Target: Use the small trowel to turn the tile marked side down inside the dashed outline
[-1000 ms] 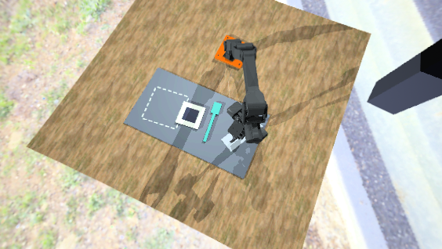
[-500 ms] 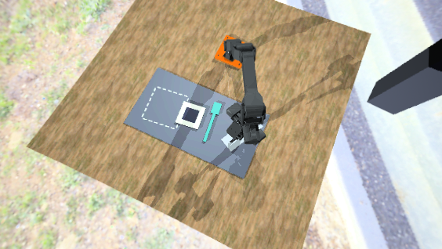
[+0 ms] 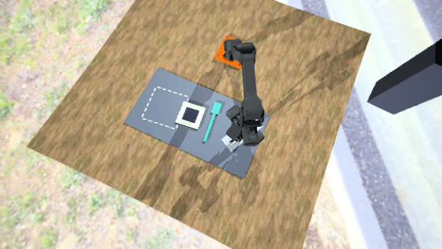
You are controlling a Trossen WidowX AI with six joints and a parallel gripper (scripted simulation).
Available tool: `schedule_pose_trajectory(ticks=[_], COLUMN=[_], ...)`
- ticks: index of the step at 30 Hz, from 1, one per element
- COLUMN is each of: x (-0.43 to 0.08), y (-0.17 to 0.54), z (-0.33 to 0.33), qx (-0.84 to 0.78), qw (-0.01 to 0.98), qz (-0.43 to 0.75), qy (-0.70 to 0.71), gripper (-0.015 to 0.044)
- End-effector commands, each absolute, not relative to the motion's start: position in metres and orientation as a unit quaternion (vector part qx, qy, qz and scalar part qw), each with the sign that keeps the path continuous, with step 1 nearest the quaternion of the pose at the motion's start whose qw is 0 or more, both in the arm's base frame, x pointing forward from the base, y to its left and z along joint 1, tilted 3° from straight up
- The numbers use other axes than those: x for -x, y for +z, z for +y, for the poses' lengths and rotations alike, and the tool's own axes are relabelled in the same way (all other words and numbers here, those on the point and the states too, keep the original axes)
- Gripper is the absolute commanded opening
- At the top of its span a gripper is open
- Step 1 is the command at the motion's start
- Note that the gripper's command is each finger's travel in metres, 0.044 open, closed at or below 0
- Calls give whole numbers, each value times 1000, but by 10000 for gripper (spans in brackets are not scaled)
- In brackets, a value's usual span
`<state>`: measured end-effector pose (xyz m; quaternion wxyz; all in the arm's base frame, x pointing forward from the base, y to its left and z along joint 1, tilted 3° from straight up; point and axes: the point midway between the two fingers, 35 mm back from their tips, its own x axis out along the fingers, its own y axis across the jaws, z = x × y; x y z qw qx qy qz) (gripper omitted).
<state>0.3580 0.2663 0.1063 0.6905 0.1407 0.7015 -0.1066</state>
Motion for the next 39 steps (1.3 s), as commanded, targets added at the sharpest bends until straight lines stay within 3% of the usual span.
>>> schedule_pose_trajectory(ticks=[1,4,10,32,39], x=[-357,-357,-357,-357,-357], y=[101,99,99,99,99], z=[267,267,267,267,267], qx=[-144,-144,-144,-142,-76], qw=[690,690,690,690,701], qz=[701,701,701,701,708], qy=[-107,-107,-107,-106,-39], gripper=[270,270,132,130,130])
